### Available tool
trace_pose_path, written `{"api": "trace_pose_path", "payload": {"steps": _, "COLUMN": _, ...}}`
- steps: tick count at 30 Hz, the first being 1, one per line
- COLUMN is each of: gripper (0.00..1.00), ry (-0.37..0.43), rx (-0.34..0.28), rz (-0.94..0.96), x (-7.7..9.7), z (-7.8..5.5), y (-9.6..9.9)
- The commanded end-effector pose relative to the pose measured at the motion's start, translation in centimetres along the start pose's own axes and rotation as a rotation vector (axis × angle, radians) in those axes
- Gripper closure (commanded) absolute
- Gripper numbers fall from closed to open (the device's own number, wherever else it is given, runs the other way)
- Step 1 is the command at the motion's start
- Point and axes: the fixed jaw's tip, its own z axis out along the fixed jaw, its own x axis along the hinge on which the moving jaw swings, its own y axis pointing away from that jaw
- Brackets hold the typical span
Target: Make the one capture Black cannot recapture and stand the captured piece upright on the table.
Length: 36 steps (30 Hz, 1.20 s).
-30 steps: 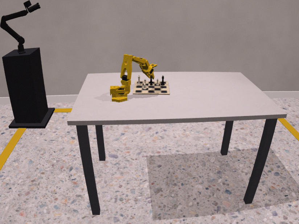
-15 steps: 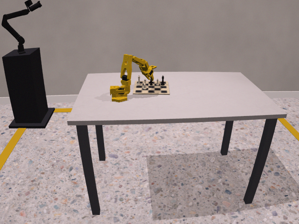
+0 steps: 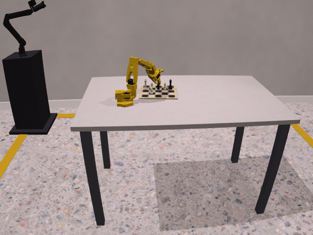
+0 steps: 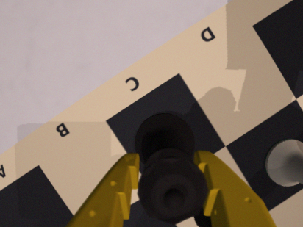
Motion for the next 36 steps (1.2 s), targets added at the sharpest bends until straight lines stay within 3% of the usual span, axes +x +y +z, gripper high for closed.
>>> {"api": "trace_pose_path", "payload": {"steps": 1, "gripper": 0.88, "ry": -0.016, "rx": -0.005, "rz": 0.002, "x": -0.46, "z": -0.42, "y": 0.23}}
{"api": "trace_pose_path", "payload": {"steps": 36, "gripper": 0.88, "ry": -0.016, "rx": 0.001, "rz": 0.002, "x": -1.15, "z": -0.87, "y": -0.09}}
